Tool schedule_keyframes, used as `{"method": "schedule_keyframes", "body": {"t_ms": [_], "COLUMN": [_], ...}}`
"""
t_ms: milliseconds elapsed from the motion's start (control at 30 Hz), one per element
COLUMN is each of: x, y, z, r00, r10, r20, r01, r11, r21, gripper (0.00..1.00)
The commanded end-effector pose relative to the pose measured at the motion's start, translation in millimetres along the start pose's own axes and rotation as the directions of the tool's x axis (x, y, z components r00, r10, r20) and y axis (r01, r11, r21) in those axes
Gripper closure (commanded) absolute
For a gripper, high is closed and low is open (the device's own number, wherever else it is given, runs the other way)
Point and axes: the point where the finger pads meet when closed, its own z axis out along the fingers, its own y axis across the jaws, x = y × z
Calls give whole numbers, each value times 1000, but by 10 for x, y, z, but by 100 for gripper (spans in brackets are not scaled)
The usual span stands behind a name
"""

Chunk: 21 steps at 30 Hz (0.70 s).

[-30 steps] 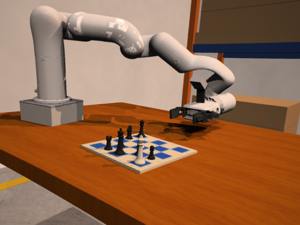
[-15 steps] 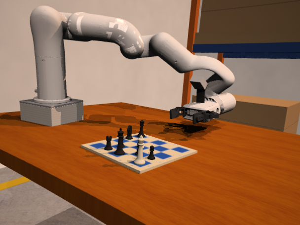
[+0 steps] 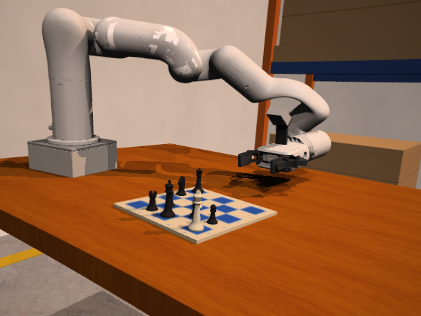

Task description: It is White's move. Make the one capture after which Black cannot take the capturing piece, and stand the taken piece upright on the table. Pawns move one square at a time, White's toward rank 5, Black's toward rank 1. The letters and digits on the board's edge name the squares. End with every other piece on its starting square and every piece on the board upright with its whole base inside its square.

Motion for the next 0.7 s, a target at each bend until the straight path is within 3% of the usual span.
{"method": "schedule_keyframes", "body": {"t_ms": [0,400,667], "x": [16,58,395], "y": [-8,-9,-20], "z": [-10,-15,-50], "r00": [1000,1000,1000], "r10": [3,6,6], "r20": [3,6,7], "r01": [-3,-6,-6], "r11": [1000,1000,1000], "r21": [0,-2,-2], "gripper": [0,0,0]}}
